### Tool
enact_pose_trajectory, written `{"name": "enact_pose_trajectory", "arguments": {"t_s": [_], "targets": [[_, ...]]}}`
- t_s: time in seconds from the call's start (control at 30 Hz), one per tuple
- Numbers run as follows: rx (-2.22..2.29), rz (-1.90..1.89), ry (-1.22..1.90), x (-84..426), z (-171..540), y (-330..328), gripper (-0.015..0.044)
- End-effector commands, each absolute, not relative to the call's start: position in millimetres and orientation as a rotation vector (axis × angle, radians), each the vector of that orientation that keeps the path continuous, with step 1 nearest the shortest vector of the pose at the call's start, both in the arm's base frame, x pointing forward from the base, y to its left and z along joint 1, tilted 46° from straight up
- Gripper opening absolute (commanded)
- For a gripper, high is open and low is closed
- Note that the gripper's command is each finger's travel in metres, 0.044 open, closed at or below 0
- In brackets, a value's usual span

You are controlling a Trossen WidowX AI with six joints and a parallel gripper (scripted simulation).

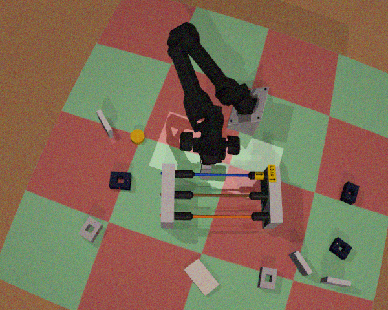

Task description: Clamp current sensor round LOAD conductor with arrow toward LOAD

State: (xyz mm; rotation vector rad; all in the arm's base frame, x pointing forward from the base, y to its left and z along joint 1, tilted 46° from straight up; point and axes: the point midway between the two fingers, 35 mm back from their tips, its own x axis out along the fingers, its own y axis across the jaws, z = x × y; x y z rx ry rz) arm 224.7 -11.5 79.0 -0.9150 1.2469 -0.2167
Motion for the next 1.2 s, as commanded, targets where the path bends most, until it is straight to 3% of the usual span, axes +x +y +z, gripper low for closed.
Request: {"name": "enact_pose_trajectory", "arguments": {"t_s": [0.0,0.3,0.67,1.1,1.17], "targets": [[-0.914,-0.220,1.243,213.8,81.1,-15.2,0.0000],[-0.914,-0.220,1.243,206.1,79.8,-20.5,0.0000],[-0.914,-0.217,1.247,206.1,80.4,-18.9,0.0289],[-0.914,-0.218,1.246,185.2,120.2,14.1,0.0295],[-0.861,-0.259,1.242,186.4,120.5,14.7,0.0320]]}}
